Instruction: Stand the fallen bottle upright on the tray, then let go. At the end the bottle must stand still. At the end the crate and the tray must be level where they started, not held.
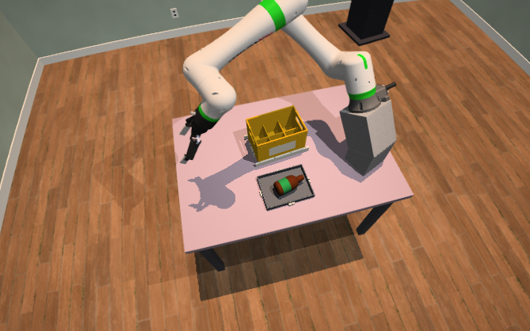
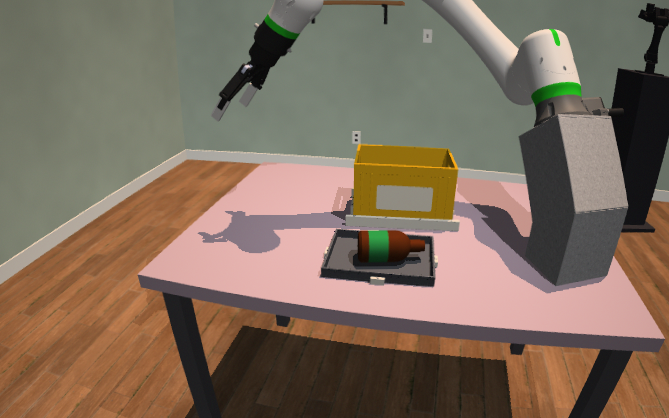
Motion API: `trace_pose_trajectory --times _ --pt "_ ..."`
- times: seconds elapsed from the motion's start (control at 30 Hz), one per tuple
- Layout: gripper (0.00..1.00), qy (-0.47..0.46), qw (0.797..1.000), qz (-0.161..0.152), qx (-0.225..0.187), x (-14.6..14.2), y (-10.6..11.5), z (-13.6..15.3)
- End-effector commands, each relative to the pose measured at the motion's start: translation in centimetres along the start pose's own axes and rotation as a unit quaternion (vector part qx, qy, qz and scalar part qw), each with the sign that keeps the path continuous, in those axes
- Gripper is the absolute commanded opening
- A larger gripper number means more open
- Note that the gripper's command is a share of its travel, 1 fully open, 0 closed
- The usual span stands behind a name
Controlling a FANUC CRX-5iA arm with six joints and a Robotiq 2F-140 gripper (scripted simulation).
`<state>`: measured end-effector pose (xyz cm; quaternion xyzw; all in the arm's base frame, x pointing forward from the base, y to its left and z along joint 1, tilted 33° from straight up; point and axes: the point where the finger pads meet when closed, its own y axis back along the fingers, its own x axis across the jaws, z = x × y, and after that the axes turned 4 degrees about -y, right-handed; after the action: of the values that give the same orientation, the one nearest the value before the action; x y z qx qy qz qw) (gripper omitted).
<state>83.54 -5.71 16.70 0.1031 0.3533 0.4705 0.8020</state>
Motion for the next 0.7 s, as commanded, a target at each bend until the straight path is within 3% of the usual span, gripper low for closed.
trace_pose_trajectory --times 0.0,0.1,0.17,0.23,0.33,0.67 --pt "1.00 -0.041 0.999 -0.002 0.032 5.0 2.4 -2.0" --pt "1.00 -0.056 0.997 0.001 0.054 7.7 4.1 -4.0" --pt "1.00 -0.048 0.996 0.005 0.068 8.5 4.8 -6.1" --pt "1.00 -0.048 0.996 0.005 0.068 8.5 4.8 -6.1" --pt "1.00 -0.024 0.995 0.014 0.100 9.6 6.5 -11.3" --pt "1.00 0.020 0.987 0.029 0.158 10.7 10.1 -20.8"
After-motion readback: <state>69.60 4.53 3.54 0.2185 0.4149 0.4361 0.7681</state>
